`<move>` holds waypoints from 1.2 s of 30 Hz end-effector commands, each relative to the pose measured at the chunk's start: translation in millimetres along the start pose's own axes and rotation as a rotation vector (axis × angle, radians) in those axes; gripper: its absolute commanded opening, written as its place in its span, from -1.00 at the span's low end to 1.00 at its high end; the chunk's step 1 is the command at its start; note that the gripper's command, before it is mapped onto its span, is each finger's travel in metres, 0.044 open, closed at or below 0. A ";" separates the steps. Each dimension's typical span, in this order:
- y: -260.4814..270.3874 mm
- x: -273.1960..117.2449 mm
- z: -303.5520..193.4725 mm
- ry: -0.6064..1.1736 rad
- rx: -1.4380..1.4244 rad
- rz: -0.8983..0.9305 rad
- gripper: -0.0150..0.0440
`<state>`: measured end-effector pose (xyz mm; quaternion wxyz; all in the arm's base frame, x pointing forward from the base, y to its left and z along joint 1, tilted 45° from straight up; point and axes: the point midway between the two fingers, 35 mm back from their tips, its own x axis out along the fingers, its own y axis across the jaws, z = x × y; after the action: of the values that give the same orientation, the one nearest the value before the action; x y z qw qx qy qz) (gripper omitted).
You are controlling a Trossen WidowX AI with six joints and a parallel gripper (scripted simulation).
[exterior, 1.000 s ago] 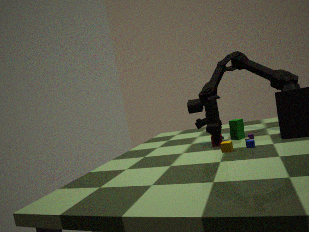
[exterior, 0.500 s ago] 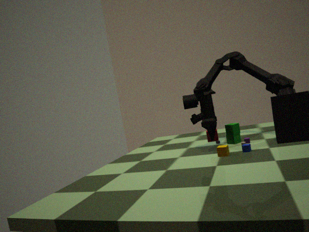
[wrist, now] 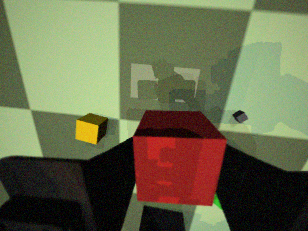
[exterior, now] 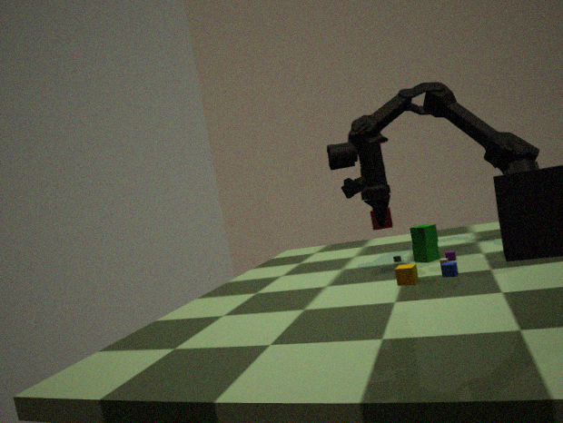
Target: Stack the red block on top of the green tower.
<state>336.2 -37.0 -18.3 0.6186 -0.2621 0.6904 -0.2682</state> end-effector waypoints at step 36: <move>-81.1 -5.9 -96.3 0.005 0.003 0.002 -0.49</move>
<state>251.7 -83.3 49.9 0.6203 -0.2570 0.6904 -0.2692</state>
